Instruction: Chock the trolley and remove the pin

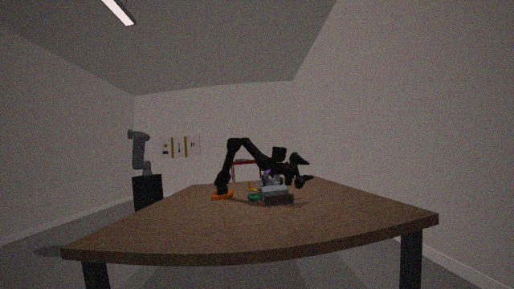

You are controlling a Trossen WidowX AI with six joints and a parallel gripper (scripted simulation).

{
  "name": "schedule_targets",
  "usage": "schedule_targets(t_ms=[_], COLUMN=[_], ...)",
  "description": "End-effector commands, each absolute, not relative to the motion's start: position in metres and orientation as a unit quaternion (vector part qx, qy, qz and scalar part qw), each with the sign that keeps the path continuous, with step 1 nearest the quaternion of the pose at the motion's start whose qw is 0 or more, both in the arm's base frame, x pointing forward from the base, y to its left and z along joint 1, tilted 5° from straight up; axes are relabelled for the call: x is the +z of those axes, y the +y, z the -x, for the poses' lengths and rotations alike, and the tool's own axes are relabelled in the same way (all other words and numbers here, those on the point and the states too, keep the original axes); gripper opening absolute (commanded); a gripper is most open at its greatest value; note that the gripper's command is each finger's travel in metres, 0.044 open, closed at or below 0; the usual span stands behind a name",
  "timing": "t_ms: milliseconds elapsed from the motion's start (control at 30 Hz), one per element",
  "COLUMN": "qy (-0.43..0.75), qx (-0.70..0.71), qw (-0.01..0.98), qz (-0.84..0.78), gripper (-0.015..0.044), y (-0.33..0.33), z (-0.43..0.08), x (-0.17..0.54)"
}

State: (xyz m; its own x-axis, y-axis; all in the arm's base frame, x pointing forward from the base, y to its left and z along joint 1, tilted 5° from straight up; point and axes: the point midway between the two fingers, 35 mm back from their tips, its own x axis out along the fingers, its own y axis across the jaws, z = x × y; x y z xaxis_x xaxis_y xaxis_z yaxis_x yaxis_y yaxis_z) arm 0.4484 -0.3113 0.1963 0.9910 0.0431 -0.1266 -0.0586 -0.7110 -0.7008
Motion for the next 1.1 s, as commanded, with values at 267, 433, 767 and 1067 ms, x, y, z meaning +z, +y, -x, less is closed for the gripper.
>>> schedule_targets(t_ms=[267, 433, 767, 1067], qy=[0.004, 0.010, 0.044, 0.099], qx=[0.085, 0.113, 0.169, 0.209], qw=[0.490, 0.597, 0.768, 0.872], qz=[0.868, 0.794, 0.616, 0.432], gripper=[0.0190, 0.0190, 0.0190, 0.0190], y=[-0.281, -0.243, -0.163, -0.089], z=[-0.464, -0.481, -0.504, -0.509], x=[0.198, 0.199, 0.202, 0.203])
